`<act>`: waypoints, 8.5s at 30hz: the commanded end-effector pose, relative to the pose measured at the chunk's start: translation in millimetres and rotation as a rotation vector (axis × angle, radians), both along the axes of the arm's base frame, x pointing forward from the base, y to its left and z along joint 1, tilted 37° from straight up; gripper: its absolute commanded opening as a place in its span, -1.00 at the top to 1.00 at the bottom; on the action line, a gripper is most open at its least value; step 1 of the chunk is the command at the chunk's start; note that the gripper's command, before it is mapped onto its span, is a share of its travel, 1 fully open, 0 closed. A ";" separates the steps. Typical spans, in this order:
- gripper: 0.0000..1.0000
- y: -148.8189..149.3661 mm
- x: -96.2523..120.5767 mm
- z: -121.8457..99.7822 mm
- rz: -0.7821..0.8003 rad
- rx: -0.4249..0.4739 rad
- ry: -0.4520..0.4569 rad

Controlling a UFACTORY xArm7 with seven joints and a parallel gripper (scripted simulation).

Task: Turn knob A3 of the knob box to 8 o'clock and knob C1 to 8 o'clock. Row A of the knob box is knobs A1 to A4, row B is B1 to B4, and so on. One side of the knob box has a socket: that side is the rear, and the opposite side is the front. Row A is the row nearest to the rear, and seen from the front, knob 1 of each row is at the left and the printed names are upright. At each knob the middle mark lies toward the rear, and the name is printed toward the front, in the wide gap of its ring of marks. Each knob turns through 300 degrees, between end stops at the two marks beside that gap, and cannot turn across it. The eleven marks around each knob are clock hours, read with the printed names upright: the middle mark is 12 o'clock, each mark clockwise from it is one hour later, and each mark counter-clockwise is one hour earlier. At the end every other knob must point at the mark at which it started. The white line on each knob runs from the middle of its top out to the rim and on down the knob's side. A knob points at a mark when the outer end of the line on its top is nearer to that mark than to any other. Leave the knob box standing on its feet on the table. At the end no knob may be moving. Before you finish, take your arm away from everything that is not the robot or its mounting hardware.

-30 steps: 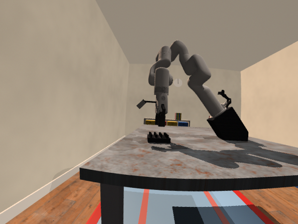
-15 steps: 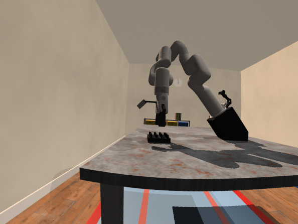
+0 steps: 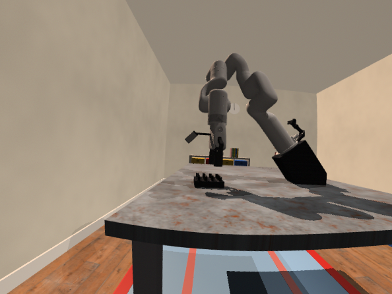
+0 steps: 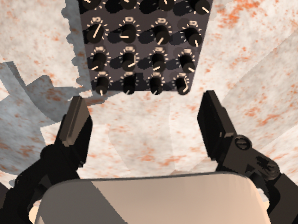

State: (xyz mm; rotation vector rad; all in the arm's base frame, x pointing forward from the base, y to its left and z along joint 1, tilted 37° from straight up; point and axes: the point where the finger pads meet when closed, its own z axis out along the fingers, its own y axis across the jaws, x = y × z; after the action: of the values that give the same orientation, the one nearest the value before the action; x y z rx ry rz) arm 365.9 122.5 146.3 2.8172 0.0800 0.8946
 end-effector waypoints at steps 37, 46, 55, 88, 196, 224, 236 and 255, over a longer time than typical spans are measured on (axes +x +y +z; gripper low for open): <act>-1.00 -0.3 -26.3 -18.4 0.001 0.001 -0.002; -1.00 -0.3 -26.3 -18.4 0.001 0.001 -0.002; -1.00 -0.3 -26.3 -18.4 0.001 0.001 -0.002; -1.00 -0.3 -26.3 -18.4 0.001 0.001 -0.002; 0.61 16.5 -23.2 3.3 1.166 -0.839 0.227; 0.61 15.6 -20.4 -0.5 1.166 -0.839 0.228; 0.61 13.7 -14.0 -8.8 1.166 -0.839 0.228; 0.61 10.2 -2.0 -24.7 1.166 -0.839 0.228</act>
State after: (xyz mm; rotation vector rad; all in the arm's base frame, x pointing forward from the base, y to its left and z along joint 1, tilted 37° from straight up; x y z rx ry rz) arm 361.6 132.4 123.4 1.8623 1.7551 0.4411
